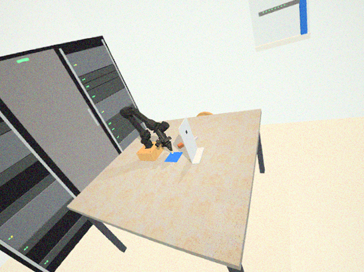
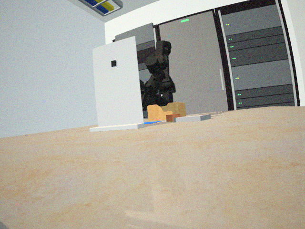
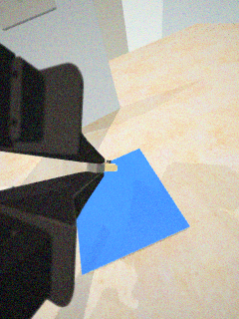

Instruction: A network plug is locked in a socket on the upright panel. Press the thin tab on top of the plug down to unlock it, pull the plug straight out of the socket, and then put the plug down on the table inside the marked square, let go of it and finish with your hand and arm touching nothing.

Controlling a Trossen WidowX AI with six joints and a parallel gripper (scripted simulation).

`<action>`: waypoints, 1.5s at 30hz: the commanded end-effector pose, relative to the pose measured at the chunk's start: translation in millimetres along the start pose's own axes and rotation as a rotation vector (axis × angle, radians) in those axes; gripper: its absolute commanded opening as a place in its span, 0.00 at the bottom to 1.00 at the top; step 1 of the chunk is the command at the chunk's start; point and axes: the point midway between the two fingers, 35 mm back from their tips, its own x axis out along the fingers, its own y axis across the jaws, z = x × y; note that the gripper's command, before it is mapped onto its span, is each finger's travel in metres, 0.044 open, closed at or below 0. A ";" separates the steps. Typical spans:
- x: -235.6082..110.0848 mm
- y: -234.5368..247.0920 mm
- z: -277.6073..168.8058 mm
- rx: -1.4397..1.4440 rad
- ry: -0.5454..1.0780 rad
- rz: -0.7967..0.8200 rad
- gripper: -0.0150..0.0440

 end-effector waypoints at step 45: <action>31.3 -27.3 4.1 0.000 -0.005 -0.005 0.25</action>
